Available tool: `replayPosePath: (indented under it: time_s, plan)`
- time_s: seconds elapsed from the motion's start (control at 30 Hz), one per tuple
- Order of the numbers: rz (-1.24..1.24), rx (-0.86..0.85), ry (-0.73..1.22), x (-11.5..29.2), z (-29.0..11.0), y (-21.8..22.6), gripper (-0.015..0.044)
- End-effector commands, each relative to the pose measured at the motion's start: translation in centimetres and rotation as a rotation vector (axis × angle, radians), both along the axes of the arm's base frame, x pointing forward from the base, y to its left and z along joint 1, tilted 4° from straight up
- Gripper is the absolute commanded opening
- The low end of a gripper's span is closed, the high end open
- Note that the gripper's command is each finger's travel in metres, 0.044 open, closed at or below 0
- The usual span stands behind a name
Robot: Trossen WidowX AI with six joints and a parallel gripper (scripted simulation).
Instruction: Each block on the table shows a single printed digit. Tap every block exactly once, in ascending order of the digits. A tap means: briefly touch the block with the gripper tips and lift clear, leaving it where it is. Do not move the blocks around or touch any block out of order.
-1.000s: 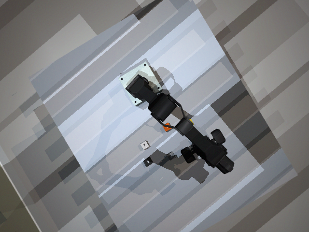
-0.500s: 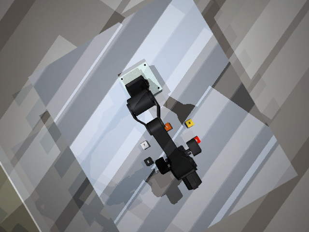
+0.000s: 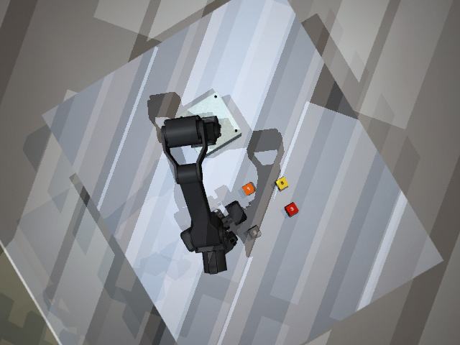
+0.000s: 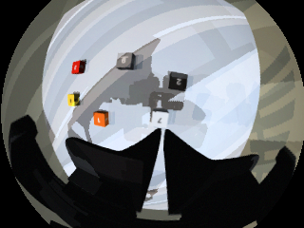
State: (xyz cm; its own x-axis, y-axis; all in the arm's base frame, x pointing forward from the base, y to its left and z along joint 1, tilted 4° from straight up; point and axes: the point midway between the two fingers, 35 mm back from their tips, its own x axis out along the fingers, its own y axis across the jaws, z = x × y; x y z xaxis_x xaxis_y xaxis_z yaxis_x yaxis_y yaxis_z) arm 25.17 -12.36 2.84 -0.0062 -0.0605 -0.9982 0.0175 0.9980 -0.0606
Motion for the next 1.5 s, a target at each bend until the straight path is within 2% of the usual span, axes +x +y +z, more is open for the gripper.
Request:
replayPosePath:
  time_s: [0.0,1.03,1.17,1.3,1.47]
  plan:
    - [0.0,0.017,0.04,-1.4,-5.1,0.2,0.002]
    - [0.0,0.017,0.041,-1.7,-8.4,0.0,0.002]
    - [0.0,0.017,0.04,-1.5,-5.7,0.2,0.002]
    - [0.0,0.017,0.04,-1.4,-5.1,0.2,0.002]
    - [0.0,0.017,0.04,-1.1,2.3,0.5,0.002]
